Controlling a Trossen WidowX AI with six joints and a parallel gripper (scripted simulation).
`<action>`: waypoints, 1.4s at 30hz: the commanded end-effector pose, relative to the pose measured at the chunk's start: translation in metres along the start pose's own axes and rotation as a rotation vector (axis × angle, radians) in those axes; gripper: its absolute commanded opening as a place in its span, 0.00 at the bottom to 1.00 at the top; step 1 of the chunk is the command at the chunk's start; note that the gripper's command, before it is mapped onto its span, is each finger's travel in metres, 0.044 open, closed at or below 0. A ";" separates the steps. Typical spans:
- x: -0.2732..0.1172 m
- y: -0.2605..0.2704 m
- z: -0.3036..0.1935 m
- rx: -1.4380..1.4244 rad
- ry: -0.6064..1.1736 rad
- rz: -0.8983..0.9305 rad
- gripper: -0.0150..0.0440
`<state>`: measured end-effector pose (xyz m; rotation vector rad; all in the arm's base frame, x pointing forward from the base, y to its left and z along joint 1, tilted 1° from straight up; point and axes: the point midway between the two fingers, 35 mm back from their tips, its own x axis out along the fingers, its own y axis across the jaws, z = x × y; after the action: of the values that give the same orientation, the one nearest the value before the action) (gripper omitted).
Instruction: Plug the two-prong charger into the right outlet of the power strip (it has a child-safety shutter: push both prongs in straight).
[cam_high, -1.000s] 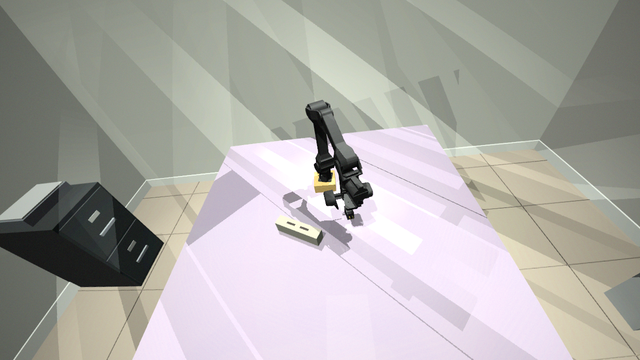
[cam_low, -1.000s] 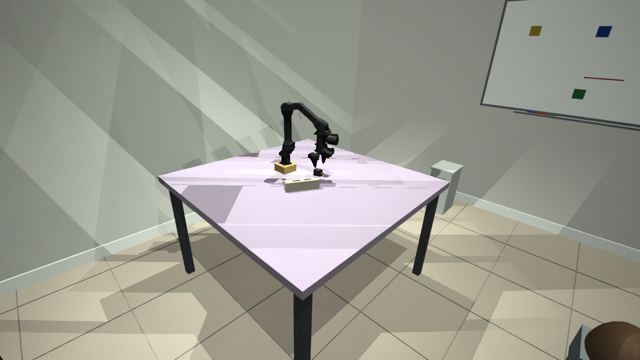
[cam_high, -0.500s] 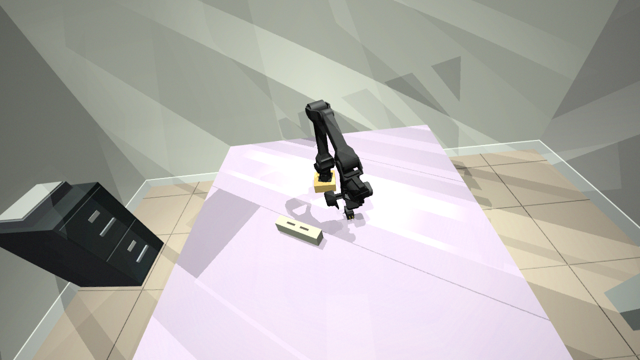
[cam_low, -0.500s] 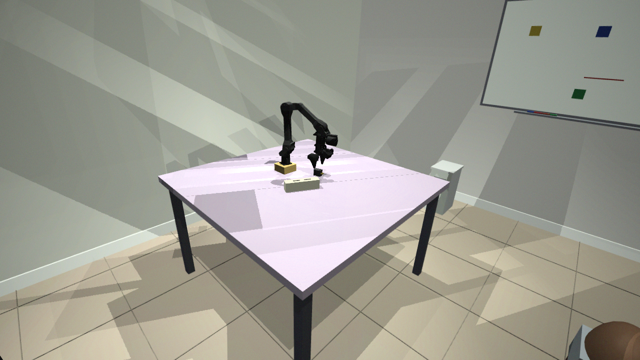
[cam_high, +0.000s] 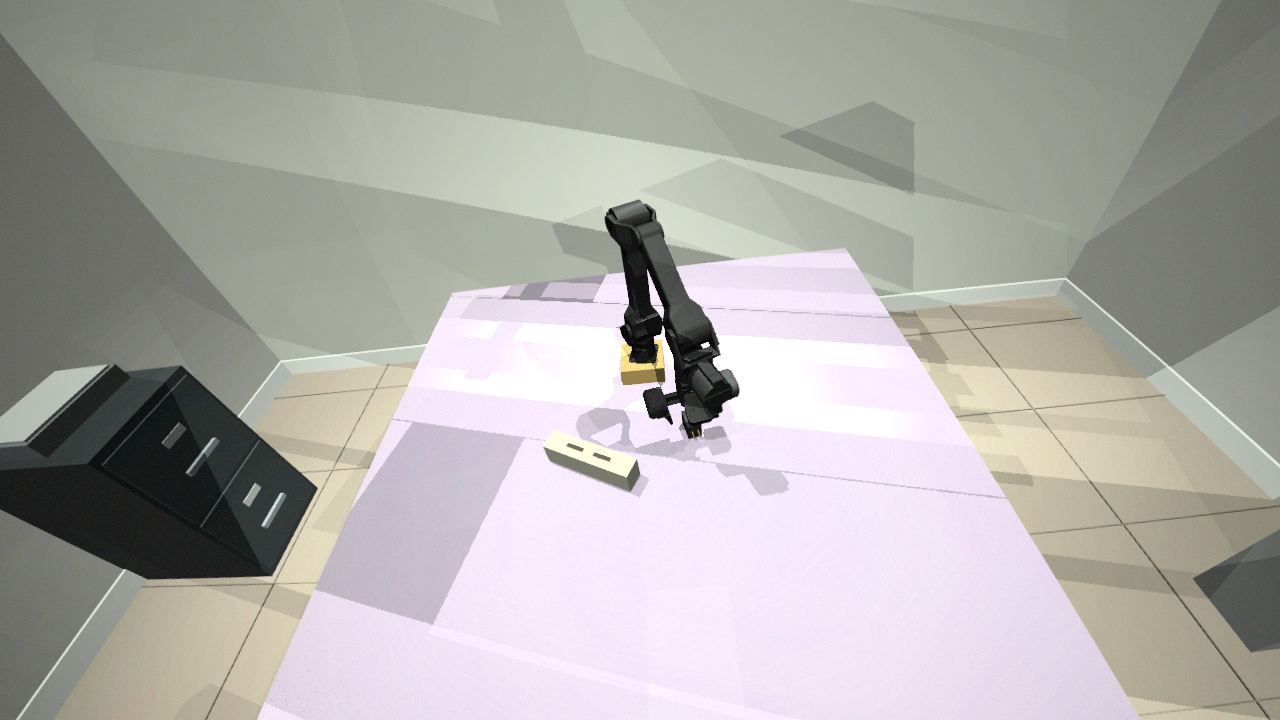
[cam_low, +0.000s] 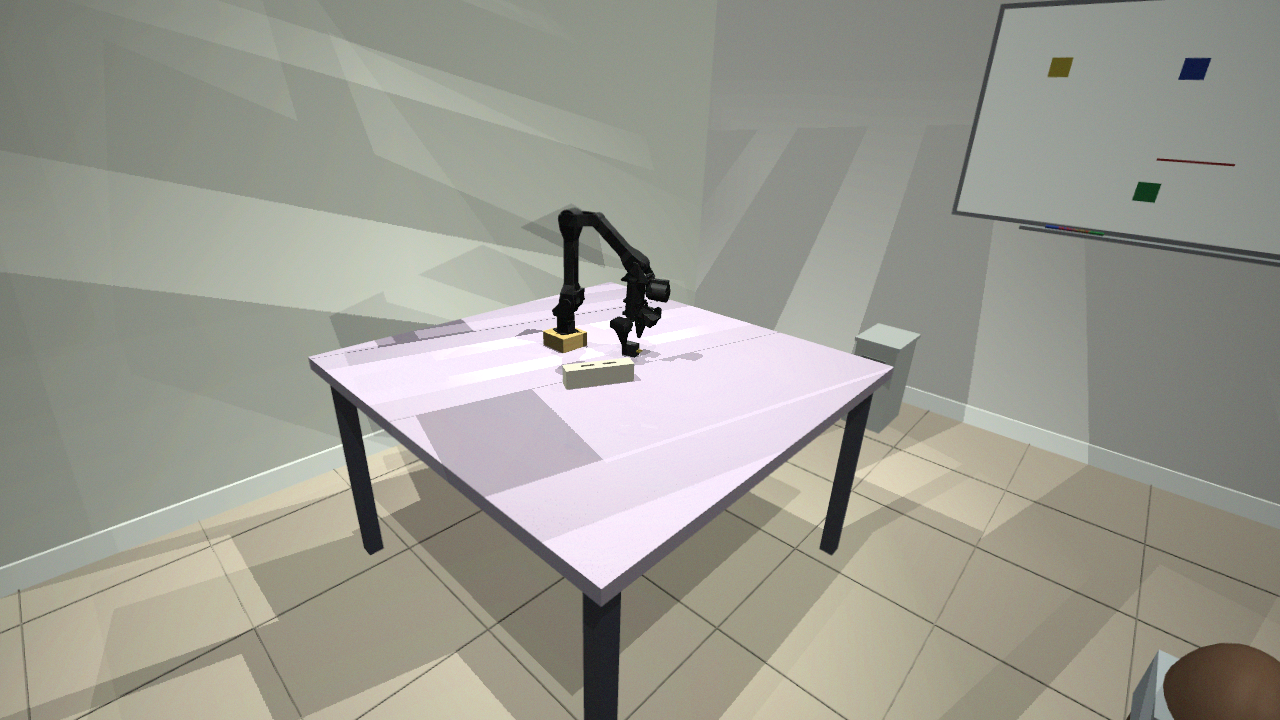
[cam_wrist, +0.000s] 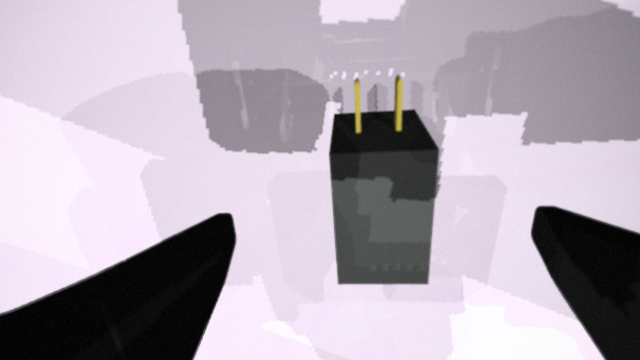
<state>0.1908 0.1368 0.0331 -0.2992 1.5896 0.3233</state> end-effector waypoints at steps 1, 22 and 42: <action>0.009 -0.001 -0.001 -0.006 0.012 -0.007 1.00; 0.035 -0.002 -0.002 -0.006 0.012 -0.007 1.00; 0.030 -0.001 0.000 -0.001 0.004 -0.001 0.34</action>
<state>0.1893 0.1362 0.0007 -0.3018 1.5947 0.3229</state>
